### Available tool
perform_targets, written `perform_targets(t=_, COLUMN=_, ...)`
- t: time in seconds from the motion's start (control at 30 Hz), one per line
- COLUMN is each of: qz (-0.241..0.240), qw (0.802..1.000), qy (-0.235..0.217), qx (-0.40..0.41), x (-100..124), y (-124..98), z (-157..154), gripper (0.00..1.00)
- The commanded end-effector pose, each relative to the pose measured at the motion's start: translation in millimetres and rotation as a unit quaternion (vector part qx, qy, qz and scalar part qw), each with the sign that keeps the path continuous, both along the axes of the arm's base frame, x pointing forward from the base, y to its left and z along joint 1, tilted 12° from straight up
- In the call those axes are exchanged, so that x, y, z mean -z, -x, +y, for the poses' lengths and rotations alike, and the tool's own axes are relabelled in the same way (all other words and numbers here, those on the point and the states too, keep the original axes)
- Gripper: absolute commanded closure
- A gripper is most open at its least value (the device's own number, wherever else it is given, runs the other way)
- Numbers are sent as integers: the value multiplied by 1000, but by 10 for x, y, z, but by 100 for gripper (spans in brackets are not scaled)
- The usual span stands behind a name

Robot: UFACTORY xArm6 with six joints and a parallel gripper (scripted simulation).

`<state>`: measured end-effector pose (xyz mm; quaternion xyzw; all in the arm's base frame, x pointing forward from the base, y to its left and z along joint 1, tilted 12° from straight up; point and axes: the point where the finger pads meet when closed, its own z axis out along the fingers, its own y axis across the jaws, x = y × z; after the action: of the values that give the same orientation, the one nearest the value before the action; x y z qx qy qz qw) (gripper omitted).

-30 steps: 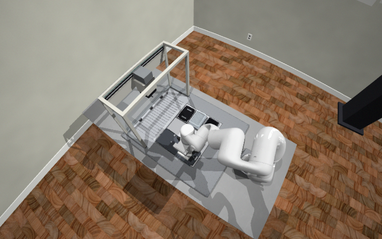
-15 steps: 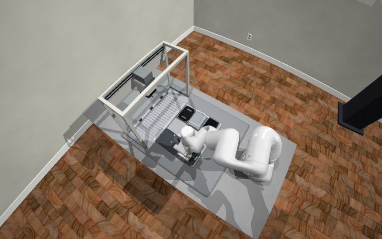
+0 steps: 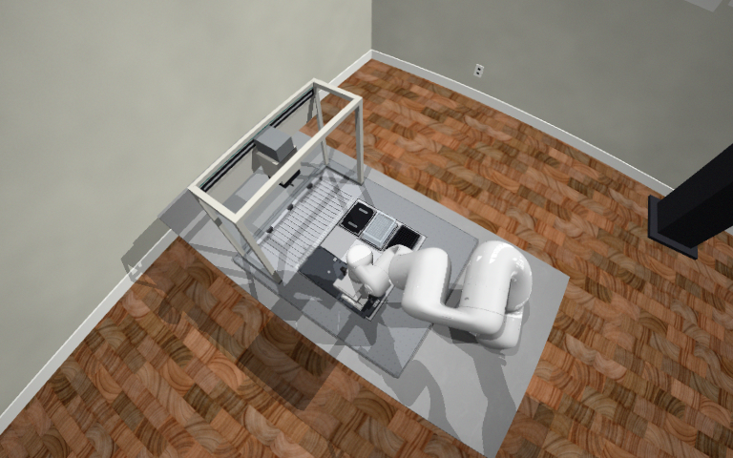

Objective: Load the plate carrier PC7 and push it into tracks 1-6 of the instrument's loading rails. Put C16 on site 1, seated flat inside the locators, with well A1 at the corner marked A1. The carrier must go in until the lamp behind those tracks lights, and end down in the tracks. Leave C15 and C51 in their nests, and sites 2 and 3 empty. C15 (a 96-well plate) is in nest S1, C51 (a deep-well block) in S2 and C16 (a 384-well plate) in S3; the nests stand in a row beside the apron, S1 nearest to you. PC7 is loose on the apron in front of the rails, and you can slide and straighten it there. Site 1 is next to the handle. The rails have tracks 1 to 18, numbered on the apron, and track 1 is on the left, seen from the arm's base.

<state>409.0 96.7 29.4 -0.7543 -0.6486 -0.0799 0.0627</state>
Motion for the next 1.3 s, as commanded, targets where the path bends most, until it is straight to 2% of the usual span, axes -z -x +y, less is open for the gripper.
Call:
perform_targets(t=0.0, qz=-2, qw=1000, qy=0, qx=0, x=63, y=-18, z=17, gripper=100)
perform_targets(t=0.83, qz=-2, qw=1000, qy=0, qx=0, x=439, y=-33, z=93, gripper=100)
perform_targets(t=1.27, qz=-2, qw=1000, qy=0, qx=0, x=444, y=-33, z=94, gripper=100)
